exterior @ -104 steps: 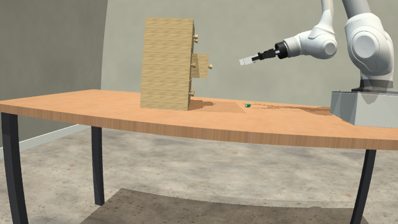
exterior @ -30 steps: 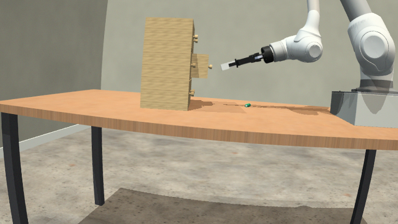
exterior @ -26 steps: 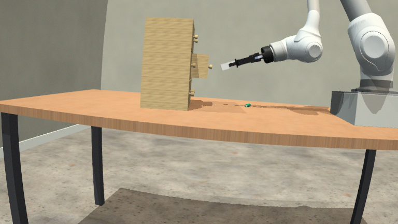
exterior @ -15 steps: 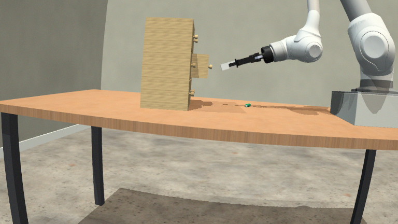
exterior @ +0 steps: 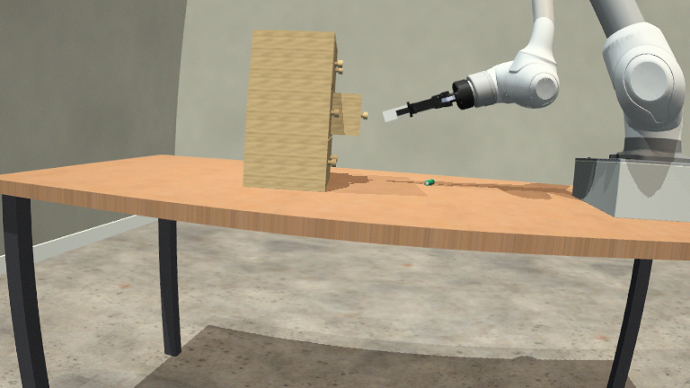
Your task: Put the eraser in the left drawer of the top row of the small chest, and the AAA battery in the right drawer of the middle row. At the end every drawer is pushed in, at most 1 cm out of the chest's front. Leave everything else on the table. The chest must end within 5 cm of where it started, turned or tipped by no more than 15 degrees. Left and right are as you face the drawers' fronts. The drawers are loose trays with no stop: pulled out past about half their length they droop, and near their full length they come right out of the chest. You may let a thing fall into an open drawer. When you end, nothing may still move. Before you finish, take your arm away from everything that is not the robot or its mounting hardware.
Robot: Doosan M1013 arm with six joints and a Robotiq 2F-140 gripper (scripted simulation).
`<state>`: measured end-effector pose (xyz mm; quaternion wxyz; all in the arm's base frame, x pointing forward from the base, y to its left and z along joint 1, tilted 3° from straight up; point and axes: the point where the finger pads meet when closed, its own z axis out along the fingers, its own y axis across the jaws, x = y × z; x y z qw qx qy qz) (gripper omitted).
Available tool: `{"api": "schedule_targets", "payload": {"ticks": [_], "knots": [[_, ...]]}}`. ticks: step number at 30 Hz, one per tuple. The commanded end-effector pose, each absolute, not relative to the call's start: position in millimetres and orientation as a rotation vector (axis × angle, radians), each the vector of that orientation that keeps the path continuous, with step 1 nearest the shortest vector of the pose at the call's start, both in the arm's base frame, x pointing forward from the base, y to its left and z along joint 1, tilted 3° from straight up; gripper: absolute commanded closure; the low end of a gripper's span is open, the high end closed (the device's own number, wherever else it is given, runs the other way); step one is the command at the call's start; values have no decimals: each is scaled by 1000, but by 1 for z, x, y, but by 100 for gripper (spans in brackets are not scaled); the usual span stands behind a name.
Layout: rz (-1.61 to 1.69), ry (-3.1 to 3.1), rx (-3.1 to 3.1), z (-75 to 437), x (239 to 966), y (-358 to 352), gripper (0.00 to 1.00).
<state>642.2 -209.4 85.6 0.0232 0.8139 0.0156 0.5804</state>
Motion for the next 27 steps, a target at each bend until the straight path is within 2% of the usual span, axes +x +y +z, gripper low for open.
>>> {"api": "schedule_targets", "payload": {"ticks": [1, 27], "knots": [[1797, 48, 2520, 86, 643, -209, 100], [1797, 48, 2520, 86, 658, -209, 100]]}}
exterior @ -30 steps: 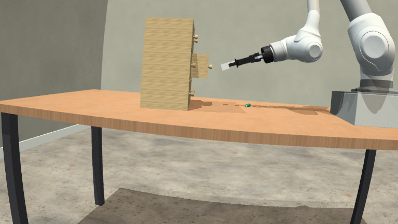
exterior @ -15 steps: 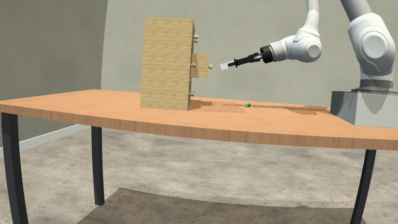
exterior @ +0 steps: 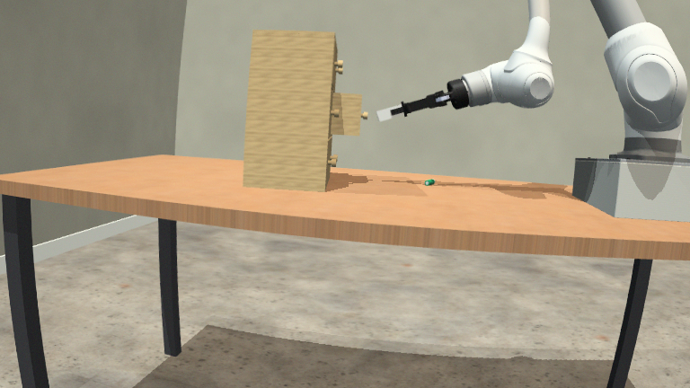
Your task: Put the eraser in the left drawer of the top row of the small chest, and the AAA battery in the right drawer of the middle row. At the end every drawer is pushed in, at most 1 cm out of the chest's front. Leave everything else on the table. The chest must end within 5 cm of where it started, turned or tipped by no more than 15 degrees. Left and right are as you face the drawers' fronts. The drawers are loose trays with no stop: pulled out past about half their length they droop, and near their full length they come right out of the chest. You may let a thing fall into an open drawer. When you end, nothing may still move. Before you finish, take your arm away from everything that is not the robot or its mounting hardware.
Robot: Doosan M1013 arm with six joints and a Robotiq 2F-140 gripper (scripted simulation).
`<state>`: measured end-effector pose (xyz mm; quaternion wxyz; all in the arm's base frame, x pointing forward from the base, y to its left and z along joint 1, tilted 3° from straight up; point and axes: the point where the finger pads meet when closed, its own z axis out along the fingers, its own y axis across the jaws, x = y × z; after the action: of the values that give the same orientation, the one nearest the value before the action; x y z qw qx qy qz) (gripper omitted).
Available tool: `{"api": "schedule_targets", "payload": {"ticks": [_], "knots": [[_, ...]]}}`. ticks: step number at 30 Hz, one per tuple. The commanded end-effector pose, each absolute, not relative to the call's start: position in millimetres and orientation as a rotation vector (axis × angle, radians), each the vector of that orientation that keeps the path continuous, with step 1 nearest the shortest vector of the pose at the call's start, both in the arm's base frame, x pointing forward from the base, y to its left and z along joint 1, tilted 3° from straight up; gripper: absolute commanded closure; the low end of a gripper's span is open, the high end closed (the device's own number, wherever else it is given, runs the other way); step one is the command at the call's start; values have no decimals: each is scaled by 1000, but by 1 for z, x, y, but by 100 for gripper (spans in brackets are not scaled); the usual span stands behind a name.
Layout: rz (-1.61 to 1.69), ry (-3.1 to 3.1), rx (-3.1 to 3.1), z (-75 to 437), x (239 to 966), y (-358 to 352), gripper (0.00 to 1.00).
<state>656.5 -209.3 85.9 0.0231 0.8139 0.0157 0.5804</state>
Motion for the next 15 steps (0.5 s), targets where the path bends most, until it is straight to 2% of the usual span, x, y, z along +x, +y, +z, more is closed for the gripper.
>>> {"api": "schedule_targets", "payload": {"ticks": [1, 15], "knots": [[1797, 48, 2520, 86, 659, -209, 100], [1797, 48, 2520, 86, 678, -209, 100]]}}
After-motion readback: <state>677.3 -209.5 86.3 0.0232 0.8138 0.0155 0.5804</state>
